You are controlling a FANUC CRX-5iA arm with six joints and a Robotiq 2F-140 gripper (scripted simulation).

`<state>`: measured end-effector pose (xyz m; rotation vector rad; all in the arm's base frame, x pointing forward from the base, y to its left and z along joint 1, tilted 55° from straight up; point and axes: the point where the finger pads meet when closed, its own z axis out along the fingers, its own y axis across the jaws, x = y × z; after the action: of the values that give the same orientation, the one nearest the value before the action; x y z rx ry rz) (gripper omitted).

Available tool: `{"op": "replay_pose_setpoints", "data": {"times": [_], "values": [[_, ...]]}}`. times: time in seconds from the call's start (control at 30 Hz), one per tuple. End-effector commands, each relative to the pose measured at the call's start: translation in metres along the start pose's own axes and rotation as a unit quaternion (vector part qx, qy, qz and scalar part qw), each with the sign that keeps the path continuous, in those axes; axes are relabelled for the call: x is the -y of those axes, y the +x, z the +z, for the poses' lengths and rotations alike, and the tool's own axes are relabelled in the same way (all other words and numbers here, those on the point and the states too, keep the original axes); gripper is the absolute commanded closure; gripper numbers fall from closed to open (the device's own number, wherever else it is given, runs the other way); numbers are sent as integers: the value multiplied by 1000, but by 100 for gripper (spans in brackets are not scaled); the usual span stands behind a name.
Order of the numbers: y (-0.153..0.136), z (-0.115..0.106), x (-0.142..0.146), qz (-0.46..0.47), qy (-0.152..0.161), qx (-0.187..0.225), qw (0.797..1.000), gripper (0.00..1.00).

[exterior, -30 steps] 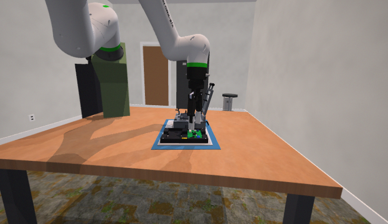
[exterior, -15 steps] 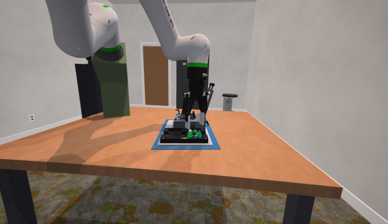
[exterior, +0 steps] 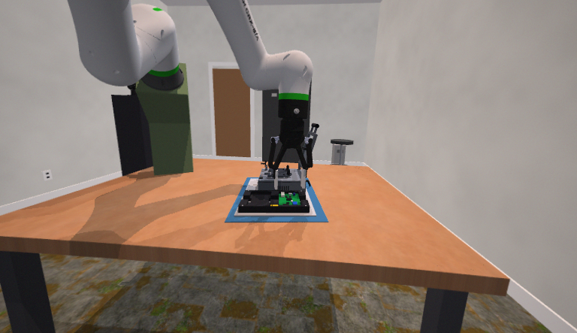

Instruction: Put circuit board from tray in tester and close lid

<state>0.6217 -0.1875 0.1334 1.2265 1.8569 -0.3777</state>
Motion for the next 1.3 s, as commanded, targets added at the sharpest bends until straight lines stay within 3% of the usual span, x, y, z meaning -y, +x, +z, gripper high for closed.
{"op": "replay_pose_setpoints", "data": {"times": [0.0, 0.27, 1.27], "values": [[0, 0, 0, 37, -6, 8, 999, 42], [0, 0, 0, 76, -6, 7, 997, 42], [0, 0, 0, 76, -6, 7, 997, 42]]}}
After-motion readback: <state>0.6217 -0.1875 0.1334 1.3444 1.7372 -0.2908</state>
